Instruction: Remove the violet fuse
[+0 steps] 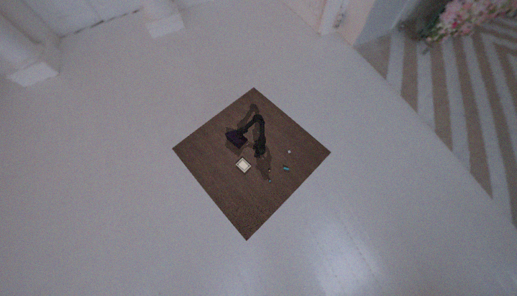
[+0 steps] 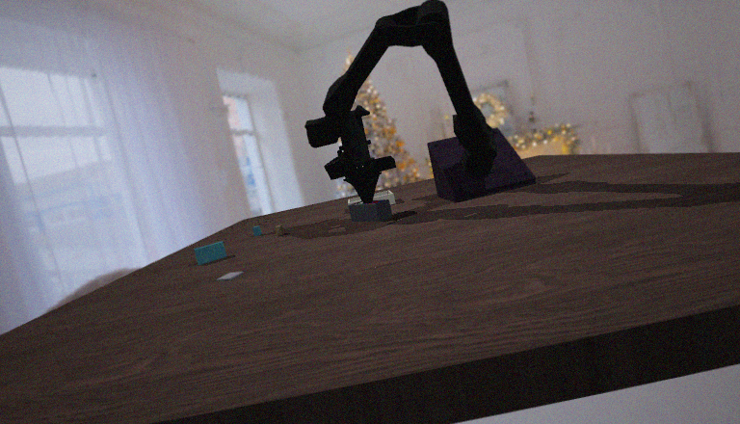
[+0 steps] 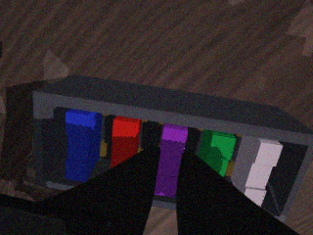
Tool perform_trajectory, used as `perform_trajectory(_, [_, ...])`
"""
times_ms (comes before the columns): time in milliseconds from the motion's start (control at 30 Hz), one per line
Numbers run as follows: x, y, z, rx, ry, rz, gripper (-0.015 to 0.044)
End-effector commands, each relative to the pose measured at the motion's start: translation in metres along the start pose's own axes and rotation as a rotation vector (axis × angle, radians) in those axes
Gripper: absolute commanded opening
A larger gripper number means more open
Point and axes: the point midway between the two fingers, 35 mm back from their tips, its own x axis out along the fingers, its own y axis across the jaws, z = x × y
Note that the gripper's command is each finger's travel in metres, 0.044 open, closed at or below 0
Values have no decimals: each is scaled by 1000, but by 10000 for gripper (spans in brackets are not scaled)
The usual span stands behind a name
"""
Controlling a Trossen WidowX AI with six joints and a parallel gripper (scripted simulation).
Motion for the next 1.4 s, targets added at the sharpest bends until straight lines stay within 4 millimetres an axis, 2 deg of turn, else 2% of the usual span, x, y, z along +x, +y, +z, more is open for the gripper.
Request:
perform_trajectory(0, [-1, 0, 0, 0, 0, 0, 0])
perform_trajectory(1367, [-21, -1, 0, 4, 0, 0, 0])
